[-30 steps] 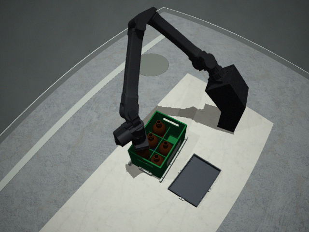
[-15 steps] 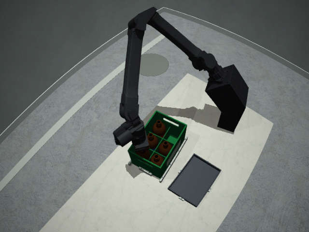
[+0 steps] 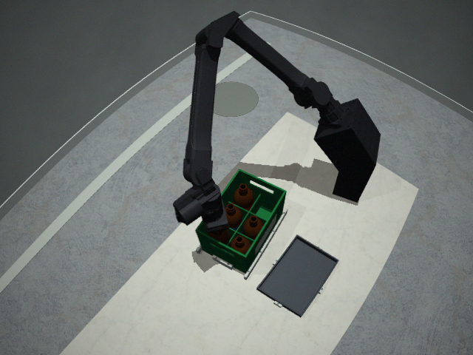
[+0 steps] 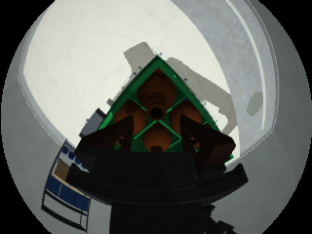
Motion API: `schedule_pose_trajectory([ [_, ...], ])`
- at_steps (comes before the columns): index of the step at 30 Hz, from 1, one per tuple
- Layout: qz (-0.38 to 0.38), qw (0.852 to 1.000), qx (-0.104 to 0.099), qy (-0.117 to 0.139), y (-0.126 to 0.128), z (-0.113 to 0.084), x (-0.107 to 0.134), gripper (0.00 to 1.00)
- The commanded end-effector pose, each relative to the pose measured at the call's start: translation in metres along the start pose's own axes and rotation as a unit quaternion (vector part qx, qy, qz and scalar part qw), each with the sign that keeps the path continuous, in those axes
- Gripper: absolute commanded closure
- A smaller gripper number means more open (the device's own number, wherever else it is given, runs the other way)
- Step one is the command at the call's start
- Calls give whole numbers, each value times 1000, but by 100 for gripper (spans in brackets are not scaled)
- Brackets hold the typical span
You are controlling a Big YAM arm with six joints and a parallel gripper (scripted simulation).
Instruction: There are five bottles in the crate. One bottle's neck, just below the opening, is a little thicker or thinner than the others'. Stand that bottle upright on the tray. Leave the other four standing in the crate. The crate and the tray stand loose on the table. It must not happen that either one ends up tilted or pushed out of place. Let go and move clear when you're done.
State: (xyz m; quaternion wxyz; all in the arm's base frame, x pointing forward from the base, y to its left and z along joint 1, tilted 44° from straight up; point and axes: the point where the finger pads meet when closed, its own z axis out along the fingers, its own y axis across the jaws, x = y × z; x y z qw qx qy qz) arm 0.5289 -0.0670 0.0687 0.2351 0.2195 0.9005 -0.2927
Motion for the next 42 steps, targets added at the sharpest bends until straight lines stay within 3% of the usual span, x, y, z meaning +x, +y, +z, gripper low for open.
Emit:
schedule_pose_trajectory([
  [1,-3,1000,0,1,-2,6,0,39],
  [14,-2,1000,1,2,-2,24,-1,39],
  [16,-2,1000,1,2,-2,24,-1,39],
  [17,3,1000,-6,-9,-2,12,-9,39],
  [20,-1,1000,1,1,-2,28,-2,39],
  [25,-1,1000,1,2,-2,34,-2,39],
  [28,2,1000,-5,-8,-1,27,-8,39],
  [31,0,1000,0,0,-2,38,-3,39],
  [42,-2,1000,-2,-2,0,39,-3,39],
])
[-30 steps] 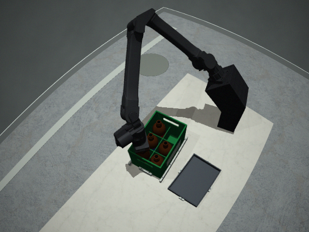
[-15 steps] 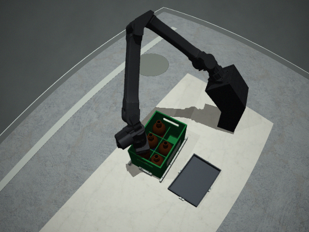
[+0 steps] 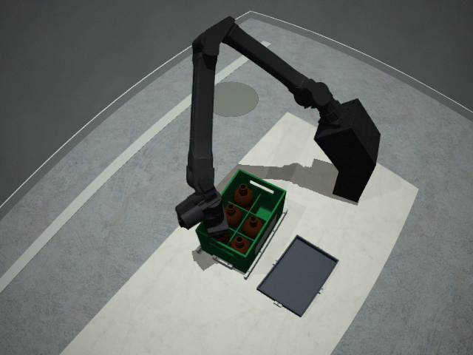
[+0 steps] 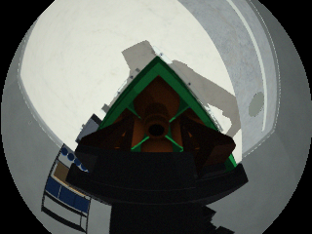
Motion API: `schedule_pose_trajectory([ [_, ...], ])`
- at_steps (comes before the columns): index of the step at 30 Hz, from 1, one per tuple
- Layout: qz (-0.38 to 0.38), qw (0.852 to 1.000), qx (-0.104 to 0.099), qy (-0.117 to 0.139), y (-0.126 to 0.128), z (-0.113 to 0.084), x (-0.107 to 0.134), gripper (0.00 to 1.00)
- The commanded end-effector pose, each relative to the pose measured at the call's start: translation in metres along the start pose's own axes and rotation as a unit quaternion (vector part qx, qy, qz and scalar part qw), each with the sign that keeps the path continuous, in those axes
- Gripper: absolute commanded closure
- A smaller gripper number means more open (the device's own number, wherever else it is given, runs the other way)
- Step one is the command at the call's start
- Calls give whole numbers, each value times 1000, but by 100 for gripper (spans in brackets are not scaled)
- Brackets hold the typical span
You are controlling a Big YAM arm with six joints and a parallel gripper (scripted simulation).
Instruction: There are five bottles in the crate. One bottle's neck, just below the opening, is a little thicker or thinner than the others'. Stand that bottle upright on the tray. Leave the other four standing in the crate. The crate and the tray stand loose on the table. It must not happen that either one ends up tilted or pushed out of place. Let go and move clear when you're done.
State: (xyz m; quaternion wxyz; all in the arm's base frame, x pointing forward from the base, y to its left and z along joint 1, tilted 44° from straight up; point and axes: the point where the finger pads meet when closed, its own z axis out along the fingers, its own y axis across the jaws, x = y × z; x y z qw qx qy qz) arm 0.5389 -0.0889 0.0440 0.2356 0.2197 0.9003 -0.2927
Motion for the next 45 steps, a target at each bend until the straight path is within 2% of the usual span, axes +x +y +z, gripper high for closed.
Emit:
schedule_pose_trajectory([
  [1,-4,1000,-2,-2,2,4,-3,39],
  [42,-1,1000,-3,-5,0,1,-6,39],
  [43,-1,1000,-3,-5,0,1,-6,100],
  [45,-1,1000,-3,-5,0,1,-6,100],
])
